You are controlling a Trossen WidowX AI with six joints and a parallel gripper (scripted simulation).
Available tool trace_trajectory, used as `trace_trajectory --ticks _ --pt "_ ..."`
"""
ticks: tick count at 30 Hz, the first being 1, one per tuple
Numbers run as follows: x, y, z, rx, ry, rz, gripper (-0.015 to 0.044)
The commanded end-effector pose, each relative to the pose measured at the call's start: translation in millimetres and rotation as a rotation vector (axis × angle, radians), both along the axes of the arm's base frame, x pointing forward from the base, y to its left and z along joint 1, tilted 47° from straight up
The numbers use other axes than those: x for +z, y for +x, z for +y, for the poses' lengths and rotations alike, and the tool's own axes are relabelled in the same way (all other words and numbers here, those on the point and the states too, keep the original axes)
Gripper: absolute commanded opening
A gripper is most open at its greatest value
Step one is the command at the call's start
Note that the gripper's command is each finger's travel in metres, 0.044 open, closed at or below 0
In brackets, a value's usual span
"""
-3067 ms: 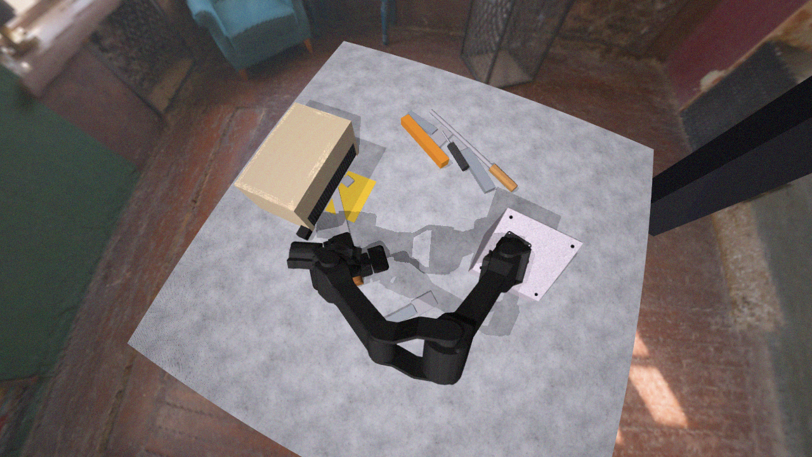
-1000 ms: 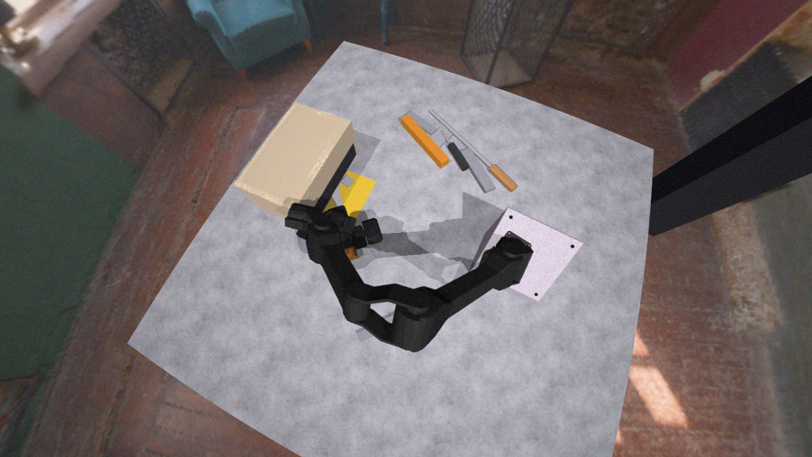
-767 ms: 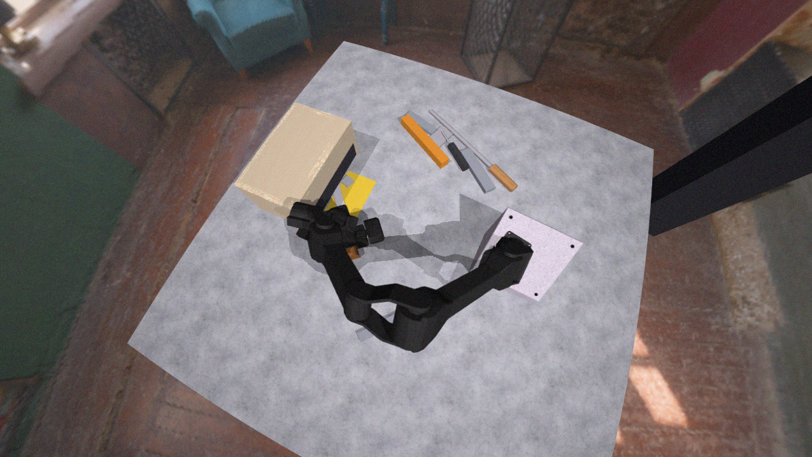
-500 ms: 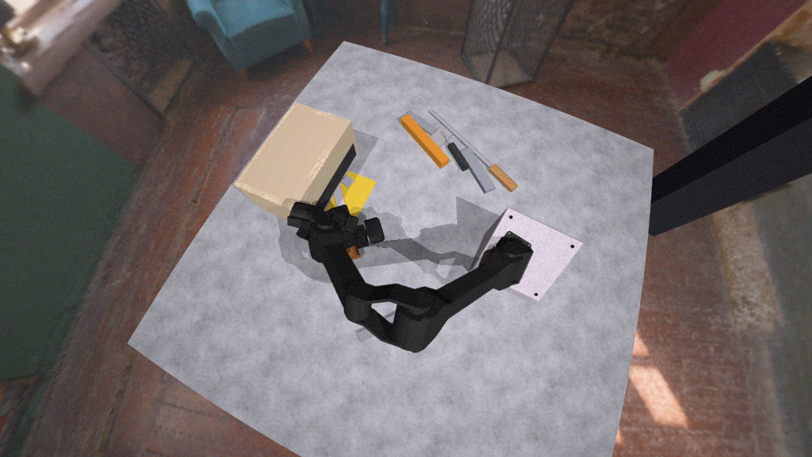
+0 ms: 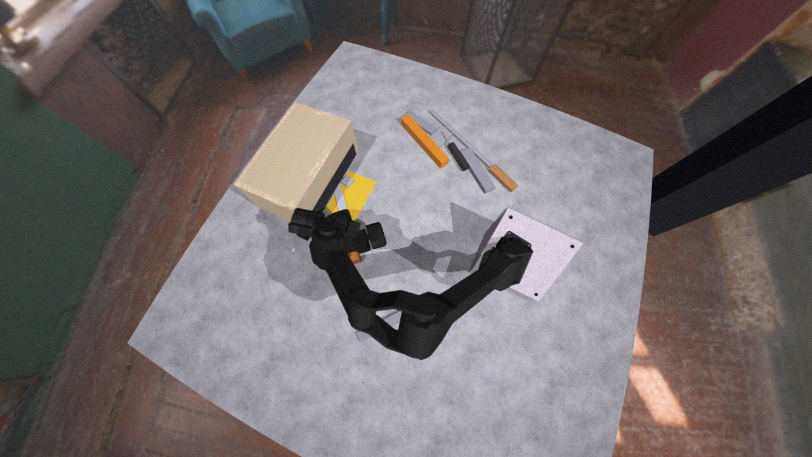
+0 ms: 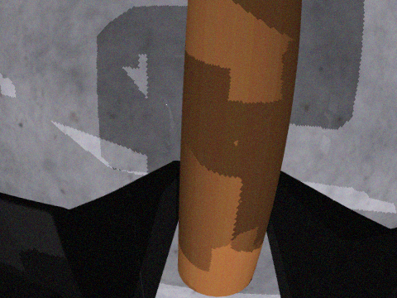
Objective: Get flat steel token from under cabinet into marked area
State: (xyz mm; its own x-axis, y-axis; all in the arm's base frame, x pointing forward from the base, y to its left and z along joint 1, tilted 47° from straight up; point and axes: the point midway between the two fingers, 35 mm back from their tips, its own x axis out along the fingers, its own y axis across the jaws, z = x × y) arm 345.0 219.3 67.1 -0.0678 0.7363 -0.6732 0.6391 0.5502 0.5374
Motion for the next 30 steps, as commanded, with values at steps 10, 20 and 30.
trace_trajectory --ticks 10,20,30 --pt "12 -18 11 0.004 -0.006 -0.001 0.0000" --pt "20 -28 18 0.004 -0.006 0.000 0.0000" --pt "30 -40 25 0.004 -0.005 0.000 0.0000"
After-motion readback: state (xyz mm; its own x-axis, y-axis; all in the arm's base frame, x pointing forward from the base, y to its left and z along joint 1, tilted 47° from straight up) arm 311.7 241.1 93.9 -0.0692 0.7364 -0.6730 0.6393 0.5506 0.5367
